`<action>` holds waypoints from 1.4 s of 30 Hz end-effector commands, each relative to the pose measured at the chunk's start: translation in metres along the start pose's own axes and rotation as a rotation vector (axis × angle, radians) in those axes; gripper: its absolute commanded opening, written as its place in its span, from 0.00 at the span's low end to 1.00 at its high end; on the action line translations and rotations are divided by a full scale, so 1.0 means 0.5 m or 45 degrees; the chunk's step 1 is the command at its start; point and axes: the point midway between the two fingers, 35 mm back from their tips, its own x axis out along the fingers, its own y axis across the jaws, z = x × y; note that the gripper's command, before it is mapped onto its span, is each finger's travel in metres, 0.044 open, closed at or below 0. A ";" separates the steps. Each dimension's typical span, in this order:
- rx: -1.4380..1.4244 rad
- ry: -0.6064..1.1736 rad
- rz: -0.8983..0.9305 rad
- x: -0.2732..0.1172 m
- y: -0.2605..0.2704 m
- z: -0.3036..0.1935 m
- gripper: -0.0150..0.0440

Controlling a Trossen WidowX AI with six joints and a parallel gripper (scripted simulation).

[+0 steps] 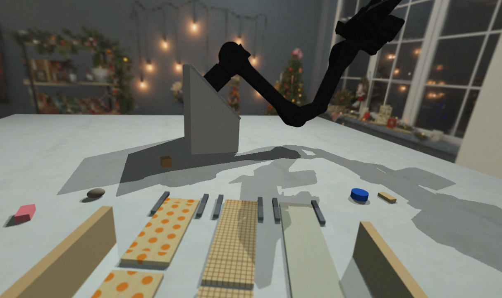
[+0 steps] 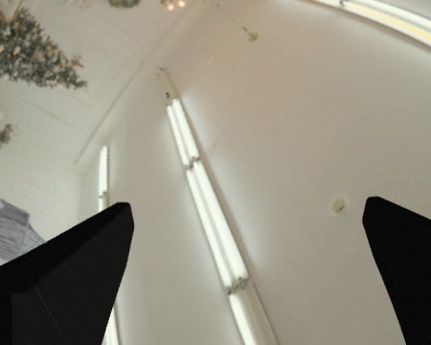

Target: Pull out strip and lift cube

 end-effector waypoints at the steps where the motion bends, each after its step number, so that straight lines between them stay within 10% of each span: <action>1: 0.001 -0.003 -0.007 -0.001 -0.002 -0.001 0.93; 18: 1.017 -0.134 0.088 0.101 0.000 -0.411 0.93; 29: 1.759 -0.052 0.445 0.253 0.294 -0.557 0.93; 42: 2.404 0.346 1.013 0.268 0.739 -0.478 0.93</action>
